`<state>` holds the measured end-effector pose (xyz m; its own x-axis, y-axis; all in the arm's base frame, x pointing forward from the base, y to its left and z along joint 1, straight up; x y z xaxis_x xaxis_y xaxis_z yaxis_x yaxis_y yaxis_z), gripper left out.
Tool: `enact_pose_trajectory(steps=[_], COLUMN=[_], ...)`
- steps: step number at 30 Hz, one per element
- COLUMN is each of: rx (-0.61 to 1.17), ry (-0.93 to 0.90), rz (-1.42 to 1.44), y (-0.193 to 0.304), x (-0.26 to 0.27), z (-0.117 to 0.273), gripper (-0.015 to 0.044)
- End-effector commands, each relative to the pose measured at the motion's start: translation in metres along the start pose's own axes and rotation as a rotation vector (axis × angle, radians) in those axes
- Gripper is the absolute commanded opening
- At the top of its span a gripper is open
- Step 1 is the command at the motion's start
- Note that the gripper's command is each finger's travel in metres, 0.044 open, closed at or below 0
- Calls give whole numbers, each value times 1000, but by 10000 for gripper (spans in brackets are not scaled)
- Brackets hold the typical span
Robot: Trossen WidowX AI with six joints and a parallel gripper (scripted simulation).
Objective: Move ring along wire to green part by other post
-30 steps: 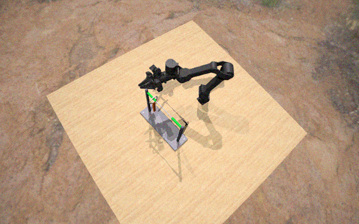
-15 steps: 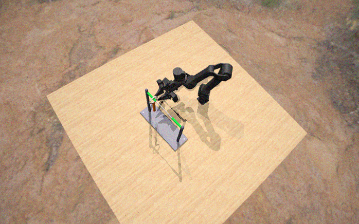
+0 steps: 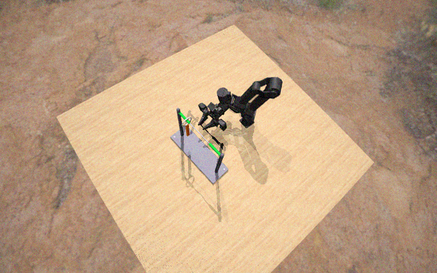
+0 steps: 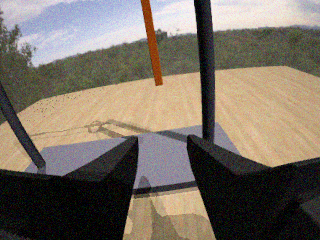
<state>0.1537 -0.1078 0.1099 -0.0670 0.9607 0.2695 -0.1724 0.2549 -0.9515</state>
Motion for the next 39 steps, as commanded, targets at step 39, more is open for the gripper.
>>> enact_pose_trajectory(steps=[39], rx=[-75], ry=[5], rz=[145], y=[-45], x=[9], z=[-73], gripper=[160])
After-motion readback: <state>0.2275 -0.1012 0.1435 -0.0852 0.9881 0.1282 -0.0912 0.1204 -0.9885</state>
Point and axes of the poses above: the point midway between the two fingers, 35 mm back from their tips, its own z axis back along the fingers, its own x axis across the jaws, y = z × x, the point moved 8 cm from there along z, back along the fingers, and after that the axes turned 8 degrees about -z, right-handed, at the moved point
